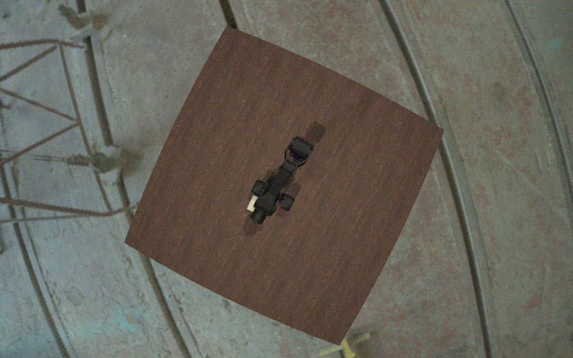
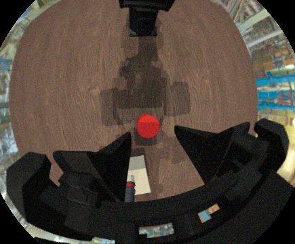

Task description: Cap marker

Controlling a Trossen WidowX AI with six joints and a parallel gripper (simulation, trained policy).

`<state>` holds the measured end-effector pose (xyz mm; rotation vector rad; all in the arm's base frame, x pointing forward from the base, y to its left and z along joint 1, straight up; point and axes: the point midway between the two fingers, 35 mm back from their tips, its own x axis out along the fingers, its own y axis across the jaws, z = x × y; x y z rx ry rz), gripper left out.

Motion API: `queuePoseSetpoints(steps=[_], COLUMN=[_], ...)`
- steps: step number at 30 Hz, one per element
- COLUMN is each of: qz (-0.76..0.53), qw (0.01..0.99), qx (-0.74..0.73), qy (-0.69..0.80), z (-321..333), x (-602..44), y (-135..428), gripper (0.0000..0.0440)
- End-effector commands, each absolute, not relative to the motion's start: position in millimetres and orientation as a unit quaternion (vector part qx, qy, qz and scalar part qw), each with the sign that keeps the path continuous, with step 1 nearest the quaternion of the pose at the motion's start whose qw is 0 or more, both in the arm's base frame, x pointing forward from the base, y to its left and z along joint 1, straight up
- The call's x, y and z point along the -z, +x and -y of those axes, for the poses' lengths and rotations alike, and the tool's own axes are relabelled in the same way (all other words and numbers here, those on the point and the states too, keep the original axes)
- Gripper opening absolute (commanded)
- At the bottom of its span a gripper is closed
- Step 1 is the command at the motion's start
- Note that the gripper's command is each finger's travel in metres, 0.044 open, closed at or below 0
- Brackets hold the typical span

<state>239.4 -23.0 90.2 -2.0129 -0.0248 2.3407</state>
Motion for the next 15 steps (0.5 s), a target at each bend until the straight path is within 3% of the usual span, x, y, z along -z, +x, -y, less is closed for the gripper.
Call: queuePoseSetpoints(steps=[1,15], qz=[0.014,0.029], qw=[0.021,0.006], qx=[-0.763,-0.772], qy=[-0.646,-0.635], z=[23,23], x=[-83,-59], y=[236,228], gripper=[0.0287,0.0259])
